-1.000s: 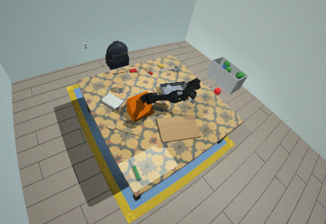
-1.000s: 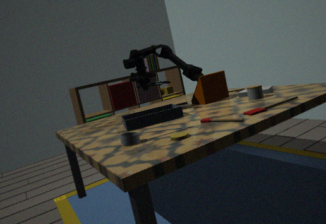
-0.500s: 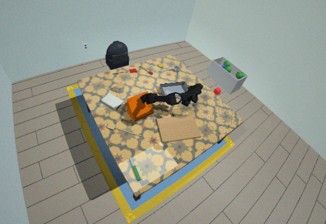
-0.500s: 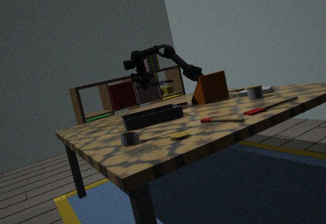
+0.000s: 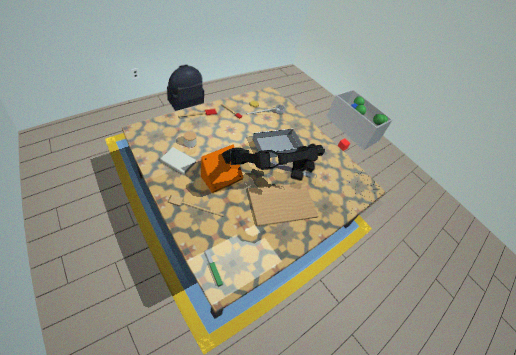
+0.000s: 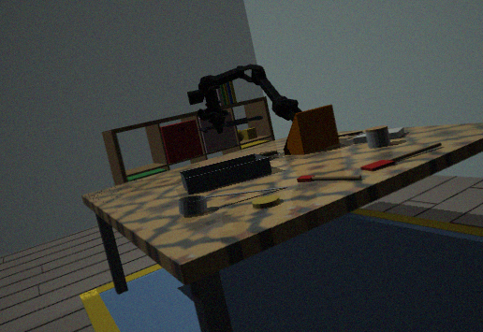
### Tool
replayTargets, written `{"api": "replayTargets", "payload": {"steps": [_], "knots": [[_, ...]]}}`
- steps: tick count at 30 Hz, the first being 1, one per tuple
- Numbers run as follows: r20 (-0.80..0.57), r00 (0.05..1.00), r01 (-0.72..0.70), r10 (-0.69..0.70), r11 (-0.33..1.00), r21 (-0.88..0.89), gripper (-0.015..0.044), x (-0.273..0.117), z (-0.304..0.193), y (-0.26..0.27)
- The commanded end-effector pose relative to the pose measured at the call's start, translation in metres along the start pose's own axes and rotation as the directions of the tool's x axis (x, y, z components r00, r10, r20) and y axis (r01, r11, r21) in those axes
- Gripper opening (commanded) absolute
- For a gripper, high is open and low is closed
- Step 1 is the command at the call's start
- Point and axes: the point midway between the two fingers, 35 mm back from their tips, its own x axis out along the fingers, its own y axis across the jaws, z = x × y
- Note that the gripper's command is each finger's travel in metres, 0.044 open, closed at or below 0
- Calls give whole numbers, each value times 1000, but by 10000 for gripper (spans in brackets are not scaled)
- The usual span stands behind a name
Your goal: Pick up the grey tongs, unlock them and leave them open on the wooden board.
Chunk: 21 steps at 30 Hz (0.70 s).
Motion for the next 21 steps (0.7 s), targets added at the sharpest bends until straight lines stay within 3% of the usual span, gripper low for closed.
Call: {"api": "replayTargets", "payload": {"steps": [1,21], "knots": [[0,1000,-5,5,997,-71,-150,-1,-1,-17],[34,999,34,-22,907,-420,-150,-12,-15,-103]]}}
